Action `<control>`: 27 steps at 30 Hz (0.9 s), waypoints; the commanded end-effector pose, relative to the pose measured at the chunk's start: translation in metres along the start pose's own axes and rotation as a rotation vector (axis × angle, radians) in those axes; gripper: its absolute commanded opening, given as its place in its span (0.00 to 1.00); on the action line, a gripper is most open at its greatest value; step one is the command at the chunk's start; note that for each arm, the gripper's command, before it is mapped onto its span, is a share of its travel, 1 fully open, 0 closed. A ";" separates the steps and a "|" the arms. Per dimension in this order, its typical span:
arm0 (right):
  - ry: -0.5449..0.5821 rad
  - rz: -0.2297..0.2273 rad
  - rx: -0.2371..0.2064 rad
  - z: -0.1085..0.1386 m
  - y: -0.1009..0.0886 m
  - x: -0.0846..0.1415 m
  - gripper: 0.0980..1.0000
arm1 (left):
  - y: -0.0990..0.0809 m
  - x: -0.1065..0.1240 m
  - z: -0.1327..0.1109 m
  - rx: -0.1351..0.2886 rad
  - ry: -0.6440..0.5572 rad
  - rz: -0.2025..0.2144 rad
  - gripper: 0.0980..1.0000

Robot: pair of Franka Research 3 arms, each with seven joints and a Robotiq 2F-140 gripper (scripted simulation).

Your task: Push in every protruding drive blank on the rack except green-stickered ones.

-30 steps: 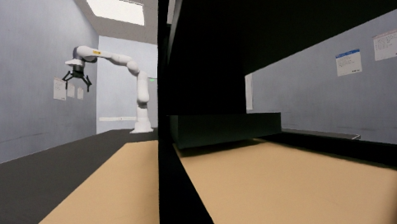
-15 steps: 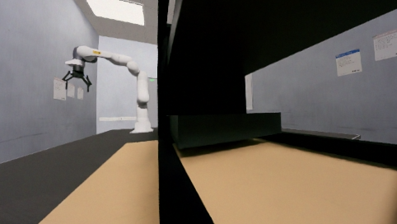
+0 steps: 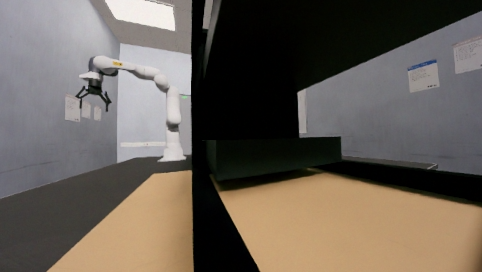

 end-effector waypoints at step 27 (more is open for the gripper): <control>-0.004 -0.001 -0.004 0.000 0.001 0.000 1.00 | 0.004 -0.001 -0.001 -0.003 -0.005 0.003 0.00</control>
Point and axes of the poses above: on each arm, the point where the finger pads meet when closed, its own y axis out along the fingers, its own x axis across the jaws, z = x × y, the point moved 6 cm from there along -y, back along the fingers, and after that the axes turned 2 degrees about y, right-handed, at the moved point
